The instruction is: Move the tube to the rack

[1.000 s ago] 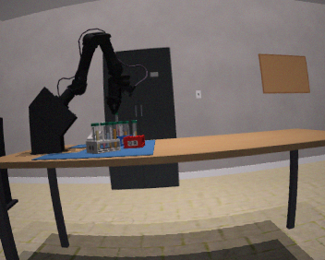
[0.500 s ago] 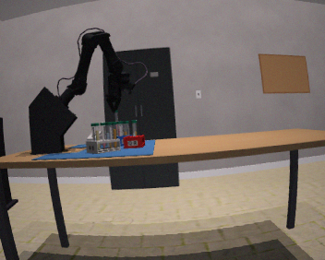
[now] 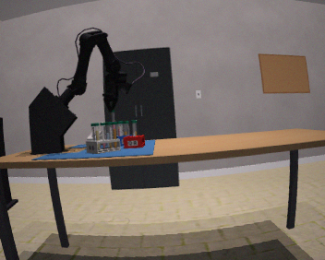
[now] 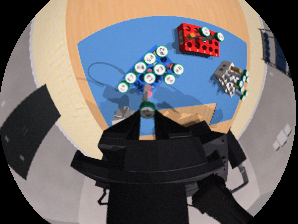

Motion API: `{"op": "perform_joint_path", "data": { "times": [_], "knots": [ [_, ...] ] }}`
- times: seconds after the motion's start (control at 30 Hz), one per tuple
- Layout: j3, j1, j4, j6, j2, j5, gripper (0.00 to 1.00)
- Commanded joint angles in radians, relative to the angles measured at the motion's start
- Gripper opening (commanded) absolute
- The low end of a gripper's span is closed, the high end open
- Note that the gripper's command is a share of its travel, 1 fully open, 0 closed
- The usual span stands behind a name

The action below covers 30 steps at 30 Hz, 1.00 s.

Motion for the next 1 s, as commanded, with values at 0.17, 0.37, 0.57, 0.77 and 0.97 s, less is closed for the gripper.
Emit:
{"op": "perform_joint_path", "data": {
  "times": [0.17,0.37,0.57,0.77,0.97],
  "knots": [
    [-0.054,0.027,-0.028,0.022,-0.072,0.026,0.0],
    [-0.077,0.035,-0.034,0.029,-0.098,0.03,0.0],
    [-0.111,0.046,-0.043,0.039,-0.136,0.037,0.0],
    [-0.144,0.059,-0.055,0.05,-0.175,0.044,0.0],
    [-0.165,0.068,-0.065,0.059,-0.202,0.05,0.0]
  ]
}}
